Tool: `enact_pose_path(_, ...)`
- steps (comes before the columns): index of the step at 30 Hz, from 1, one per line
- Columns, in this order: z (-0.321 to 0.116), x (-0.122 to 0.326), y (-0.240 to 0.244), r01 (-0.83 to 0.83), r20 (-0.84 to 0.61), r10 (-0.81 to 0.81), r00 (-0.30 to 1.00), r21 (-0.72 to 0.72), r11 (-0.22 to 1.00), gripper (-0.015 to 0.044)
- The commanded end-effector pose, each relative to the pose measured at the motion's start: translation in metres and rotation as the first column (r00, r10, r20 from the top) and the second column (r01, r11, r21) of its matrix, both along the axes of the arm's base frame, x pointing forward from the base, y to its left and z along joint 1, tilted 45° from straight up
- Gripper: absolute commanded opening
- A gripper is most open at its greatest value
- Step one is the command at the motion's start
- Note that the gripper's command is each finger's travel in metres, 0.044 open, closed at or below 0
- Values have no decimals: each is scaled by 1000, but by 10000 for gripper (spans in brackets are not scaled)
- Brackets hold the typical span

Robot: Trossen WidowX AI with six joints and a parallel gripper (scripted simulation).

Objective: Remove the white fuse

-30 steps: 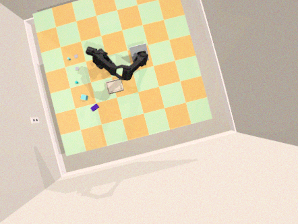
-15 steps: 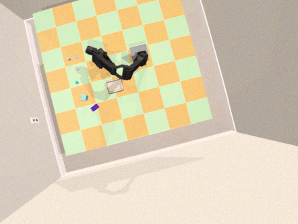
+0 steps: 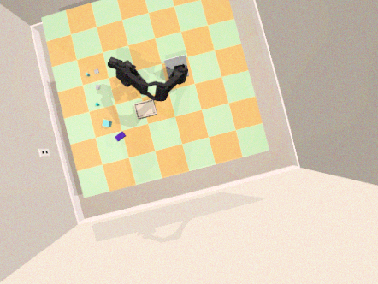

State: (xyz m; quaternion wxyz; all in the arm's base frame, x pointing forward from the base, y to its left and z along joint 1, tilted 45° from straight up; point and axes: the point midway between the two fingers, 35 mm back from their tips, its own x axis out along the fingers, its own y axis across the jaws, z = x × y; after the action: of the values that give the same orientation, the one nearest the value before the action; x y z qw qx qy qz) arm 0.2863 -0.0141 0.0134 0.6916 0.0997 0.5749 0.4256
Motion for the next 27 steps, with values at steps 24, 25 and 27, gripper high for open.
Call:
enact_pose_path(24,10,1,-10,-4,5,4,1000,-4,1000,0)
enact_pose_path(25,10,1,-11,-4,5,4,1000,-4,1000,0)
enact_pose_path(27,11,1,-11,-4,4,4,1000,-4,1000,0)
